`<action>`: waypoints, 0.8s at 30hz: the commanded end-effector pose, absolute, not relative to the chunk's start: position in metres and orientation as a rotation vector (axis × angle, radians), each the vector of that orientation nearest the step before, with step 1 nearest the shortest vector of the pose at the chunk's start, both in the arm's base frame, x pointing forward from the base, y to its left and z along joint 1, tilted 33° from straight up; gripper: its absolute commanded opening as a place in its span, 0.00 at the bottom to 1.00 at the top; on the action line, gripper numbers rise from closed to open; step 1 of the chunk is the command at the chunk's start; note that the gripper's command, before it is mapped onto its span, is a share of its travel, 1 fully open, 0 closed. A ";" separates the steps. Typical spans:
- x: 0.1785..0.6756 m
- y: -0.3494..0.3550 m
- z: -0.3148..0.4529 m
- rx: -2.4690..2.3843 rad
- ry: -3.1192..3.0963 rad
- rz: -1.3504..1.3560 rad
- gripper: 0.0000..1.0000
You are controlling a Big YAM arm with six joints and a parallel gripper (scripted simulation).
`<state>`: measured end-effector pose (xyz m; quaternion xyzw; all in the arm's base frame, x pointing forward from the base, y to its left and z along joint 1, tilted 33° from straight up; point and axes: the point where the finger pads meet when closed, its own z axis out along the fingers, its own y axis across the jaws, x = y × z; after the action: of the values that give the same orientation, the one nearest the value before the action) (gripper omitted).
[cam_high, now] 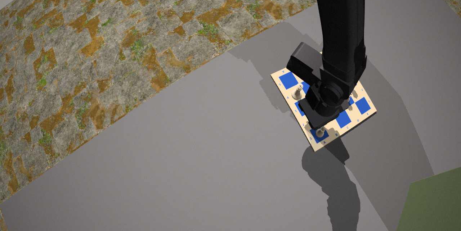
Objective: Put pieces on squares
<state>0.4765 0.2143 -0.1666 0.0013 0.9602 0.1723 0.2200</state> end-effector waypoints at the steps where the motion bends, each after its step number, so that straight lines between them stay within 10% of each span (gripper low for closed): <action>1: 0.478 0.219 -0.161 0.014 2.644 0.485 0.00; 24: 0.478 0.220 -0.161 -0.006 2.648 0.478 0.00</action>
<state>0.4772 0.2150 -0.1659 0.0009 0.9599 0.1725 0.2208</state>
